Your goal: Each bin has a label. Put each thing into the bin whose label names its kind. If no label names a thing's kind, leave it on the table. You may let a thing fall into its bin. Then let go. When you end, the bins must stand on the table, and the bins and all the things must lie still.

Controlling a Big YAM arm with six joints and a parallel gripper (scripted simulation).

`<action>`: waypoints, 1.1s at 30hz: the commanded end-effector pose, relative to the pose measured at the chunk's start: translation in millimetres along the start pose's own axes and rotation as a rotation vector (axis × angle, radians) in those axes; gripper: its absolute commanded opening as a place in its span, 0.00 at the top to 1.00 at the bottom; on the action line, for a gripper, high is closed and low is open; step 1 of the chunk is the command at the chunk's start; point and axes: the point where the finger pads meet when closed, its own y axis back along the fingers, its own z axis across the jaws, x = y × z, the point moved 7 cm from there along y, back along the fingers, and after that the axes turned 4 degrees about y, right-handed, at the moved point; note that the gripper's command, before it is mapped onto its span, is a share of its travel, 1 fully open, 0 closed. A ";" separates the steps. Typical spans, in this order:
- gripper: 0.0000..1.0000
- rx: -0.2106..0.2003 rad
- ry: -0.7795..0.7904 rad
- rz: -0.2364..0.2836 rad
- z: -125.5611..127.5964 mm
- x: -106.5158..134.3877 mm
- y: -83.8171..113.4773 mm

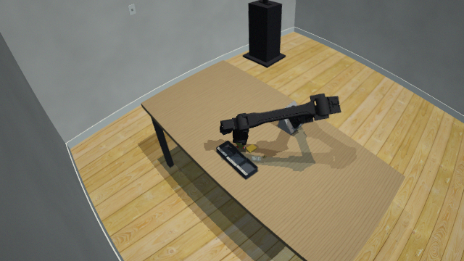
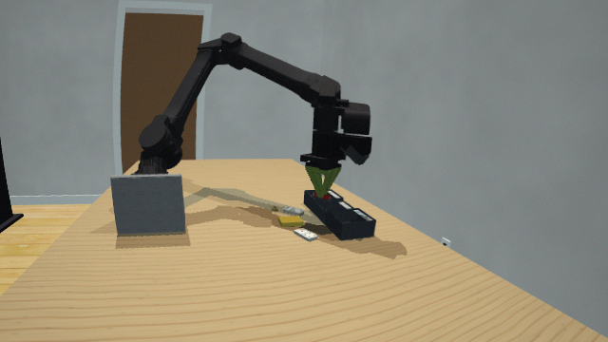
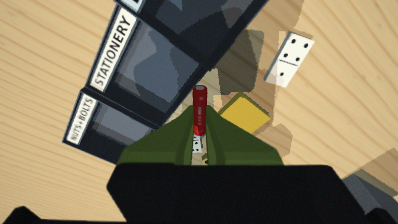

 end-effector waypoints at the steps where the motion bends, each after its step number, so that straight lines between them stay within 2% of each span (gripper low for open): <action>1: 0.96 -0.014 -0.126 -0.018 0.8 -33.6 12.4; 2: 0.96 -0.014 -0.177 -0.018 -0.4 -39.6 12.5; 4: 0.96 -0.014 -0.177 -0.018 -0.4 -39.6 12.5; 5: 0.96 0.002 -0.208 -0.008 5.6 -41.3 4.3; 7: 0.96 -0.014 -0.298 -0.015 -3.9 -57.8 12.6; 15: 0.96 -0.015 -0.502 -0.015 -10.8 -102.4 12.8; 16: 0.96 -0.013 -0.528 -0.017 -6.8 -100.2 8.0; 17: 0.96 0.010 -0.556 0.003 -13.9 -82.4 -11.4; 19: 0.96 0.006 -0.613 -0.009 -3.5 -75.5 0.8; 33: 0.96 0.001 -0.627 -0.008 0.3 -70.1 -2.3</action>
